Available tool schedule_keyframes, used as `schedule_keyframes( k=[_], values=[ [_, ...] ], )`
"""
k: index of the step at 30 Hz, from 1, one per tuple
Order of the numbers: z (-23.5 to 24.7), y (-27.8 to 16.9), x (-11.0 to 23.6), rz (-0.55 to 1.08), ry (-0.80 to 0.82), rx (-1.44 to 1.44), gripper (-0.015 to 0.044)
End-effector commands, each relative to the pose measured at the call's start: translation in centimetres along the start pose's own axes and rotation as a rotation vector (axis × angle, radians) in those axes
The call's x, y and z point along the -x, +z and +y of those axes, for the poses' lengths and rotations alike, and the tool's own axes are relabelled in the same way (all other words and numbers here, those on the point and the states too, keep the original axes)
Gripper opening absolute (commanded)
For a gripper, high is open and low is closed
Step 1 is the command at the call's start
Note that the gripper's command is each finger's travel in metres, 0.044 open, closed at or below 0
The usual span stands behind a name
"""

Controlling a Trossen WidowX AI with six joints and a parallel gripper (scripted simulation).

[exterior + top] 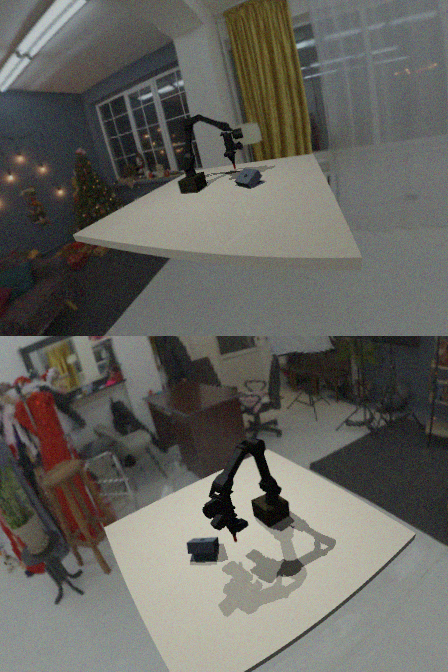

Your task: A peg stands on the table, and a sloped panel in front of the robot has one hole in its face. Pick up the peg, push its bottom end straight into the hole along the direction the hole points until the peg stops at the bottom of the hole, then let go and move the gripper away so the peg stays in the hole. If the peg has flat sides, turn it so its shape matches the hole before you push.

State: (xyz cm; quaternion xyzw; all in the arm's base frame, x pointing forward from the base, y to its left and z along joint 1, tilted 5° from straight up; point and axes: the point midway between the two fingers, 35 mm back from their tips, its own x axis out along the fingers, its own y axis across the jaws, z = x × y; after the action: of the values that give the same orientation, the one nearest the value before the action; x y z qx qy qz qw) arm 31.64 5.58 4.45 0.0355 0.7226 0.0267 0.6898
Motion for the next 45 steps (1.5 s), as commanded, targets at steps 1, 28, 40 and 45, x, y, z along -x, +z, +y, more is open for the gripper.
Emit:
schedule_keyframes(
  k=[1, 28, 40, 45],
  values=[
    [-0.4, 0.3, 0.2, -0.003, 0.017, -0.036, 0.0],
    [-3.6, 1.6, 1.1, -0.027, 0.097, -0.228, 0.0],
    [-5.2, 2.1, 1.5, -0.039, 0.133, -0.312, 0.0],
    [-5.8, 2.3, 1.7, -0.045, 0.148, -0.347, 0.0]
  ],
)
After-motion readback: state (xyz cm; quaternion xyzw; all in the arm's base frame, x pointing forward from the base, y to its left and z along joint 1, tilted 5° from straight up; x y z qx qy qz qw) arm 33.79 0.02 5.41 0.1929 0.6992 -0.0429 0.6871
